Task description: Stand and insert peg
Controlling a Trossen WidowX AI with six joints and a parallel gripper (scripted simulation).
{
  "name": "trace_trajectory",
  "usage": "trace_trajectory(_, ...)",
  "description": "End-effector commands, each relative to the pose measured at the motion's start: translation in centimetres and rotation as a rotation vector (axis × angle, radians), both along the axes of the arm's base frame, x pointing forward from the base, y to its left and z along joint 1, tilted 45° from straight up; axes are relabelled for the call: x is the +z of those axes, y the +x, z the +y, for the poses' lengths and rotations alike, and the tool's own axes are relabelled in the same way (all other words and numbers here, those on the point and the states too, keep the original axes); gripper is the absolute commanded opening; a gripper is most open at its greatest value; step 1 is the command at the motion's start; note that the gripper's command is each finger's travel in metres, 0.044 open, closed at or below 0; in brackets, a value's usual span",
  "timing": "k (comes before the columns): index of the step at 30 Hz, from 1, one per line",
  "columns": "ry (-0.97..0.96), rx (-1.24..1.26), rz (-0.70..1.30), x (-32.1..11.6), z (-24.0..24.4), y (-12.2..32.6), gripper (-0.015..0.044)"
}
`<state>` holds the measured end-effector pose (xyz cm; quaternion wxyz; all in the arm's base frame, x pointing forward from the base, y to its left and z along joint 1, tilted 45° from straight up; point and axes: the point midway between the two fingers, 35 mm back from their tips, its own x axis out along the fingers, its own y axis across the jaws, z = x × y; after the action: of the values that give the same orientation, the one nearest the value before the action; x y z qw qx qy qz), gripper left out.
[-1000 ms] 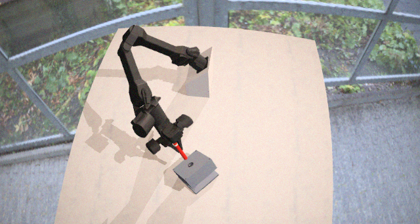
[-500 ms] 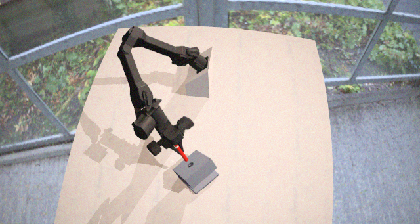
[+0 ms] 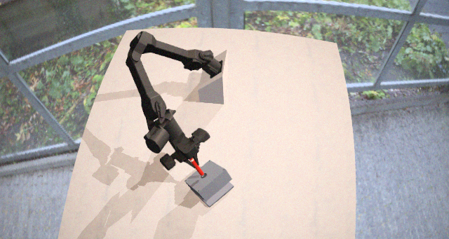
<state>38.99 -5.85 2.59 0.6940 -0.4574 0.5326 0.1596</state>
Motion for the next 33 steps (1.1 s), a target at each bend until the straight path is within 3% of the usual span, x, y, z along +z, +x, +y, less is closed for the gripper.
trace_trajectory(1, 0.002, 0.003, 0.008, -0.42, -0.03, -0.06, 0.0000)
trace_trajectory(33, 0.000, 0.000, 0.000, -0.53, -0.01, -0.16, 0.0000)
